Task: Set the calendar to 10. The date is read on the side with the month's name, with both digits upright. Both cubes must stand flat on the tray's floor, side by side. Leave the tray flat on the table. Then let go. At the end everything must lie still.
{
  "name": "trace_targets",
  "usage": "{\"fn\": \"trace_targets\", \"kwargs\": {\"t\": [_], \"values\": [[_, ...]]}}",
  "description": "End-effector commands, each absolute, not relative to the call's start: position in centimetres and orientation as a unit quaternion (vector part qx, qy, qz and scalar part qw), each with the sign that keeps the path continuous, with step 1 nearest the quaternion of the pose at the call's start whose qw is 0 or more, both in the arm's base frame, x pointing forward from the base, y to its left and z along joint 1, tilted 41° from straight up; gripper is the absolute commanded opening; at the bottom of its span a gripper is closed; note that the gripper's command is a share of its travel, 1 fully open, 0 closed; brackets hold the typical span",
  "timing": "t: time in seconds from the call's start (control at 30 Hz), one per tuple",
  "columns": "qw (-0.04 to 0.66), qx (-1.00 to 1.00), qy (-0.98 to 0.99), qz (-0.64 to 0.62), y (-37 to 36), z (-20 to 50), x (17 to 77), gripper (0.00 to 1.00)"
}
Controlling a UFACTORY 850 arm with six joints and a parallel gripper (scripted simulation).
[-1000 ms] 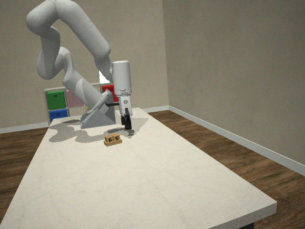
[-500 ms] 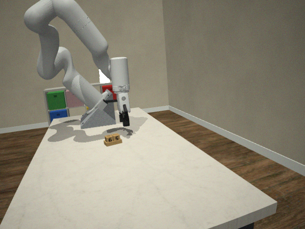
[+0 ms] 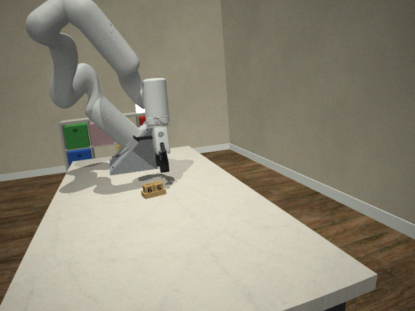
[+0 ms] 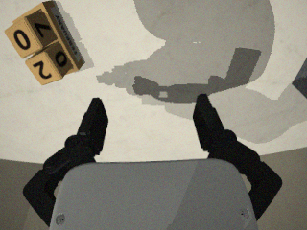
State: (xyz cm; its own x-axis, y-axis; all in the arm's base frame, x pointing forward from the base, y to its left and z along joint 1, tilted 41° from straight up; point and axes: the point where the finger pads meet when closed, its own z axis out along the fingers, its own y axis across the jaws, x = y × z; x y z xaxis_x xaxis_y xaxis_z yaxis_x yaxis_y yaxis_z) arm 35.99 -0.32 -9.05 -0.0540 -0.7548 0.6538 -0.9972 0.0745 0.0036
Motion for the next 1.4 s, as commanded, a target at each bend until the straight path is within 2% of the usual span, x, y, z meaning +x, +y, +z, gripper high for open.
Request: {"fn": "trace_targets", "kwargs": {"t": [0.0, 1.37], "values": [[0.256, 0.638, -0.687, 0.236, -0.4, -8.9, 36.0, 1.0], [0.256, 0.638, -0.687, 0.236, -1.3, -9.9, 35.9, 1.0]]}}
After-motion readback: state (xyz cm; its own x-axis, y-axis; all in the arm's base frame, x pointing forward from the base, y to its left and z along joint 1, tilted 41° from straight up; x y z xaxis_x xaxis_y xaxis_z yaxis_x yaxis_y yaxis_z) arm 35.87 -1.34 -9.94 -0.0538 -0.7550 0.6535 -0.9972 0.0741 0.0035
